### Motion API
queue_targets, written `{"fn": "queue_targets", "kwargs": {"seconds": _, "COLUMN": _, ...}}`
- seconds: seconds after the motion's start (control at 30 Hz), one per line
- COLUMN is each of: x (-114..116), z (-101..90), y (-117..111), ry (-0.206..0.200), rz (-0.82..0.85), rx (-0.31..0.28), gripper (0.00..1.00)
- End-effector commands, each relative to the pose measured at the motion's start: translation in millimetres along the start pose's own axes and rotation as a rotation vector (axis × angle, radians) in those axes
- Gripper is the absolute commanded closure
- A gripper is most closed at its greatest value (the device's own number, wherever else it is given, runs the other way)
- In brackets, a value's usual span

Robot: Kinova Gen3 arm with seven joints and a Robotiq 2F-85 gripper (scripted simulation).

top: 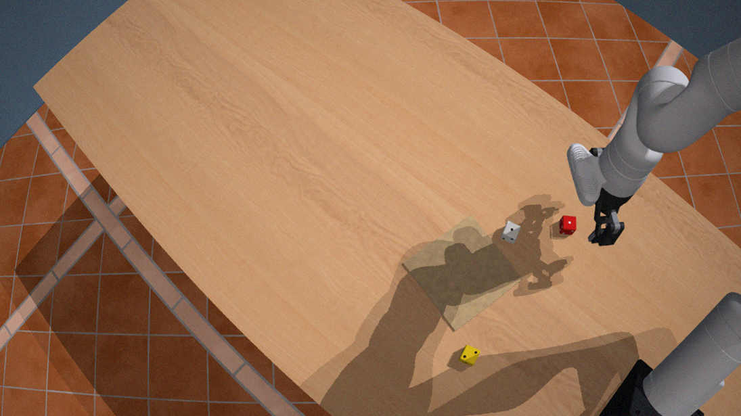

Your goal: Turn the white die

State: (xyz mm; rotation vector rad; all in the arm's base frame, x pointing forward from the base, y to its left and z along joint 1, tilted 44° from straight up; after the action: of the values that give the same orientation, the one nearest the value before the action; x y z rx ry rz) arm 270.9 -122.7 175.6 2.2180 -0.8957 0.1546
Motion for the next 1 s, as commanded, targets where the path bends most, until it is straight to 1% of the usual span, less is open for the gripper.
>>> {"fn": "queue_targets", "kwargs": {"seconds": 0.0, "x": 9, "z": 3.2, "y": -22, "ry": 0.009, "rz": -0.007, "rx": -0.014, "gripper": 0.00}}
{"fn": "queue_targets", "kwargs": {"seconds": 0.1, "x": 13, "z": 3.5, "y": -44, "ry": 0.009, "rz": -0.007, "rx": -0.014, "gripper": 0.00}}
{"fn": "queue_targets", "kwargs": {"seconds": 0.17, "x": 13, "z": 3.5, "y": -44, "ry": 0.009, "rz": -0.007, "rx": -0.014, "gripper": 0.00}}
{"fn": "queue_targets", "kwargs": {"seconds": 0.23, "x": 15, "z": 3.6, "y": -54, "ry": 0.009, "rz": -0.007, "rx": -0.014, "gripper": 0.00}}
{"fn": "queue_targets", "kwargs": {"seconds": 0.33, "x": 17, "z": 3.7, "y": -63, "ry": 0.009, "rz": -0.007, "rx": -0.014, "gripper": 0.00}}
{"fn": "queue_targets", "kwargs": {"seconds": 0.97, "x": 17, "z": 3.7, "y": -64, "ry": 0.009, "rz": -0.007, "rx": -0.014, "gripper": 0.00}}
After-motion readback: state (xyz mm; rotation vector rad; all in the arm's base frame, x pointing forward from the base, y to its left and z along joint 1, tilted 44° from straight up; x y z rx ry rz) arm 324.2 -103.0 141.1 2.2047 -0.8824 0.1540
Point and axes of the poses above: the point where the finger pads meet when closed, its own z axis out along the fingers, its own x axis across the jaws, y = z × x, the point moved 8 cm from there along -z, back along the fingers, and after that the axes turned 13 degrees about -z, right-handed, at the moved point
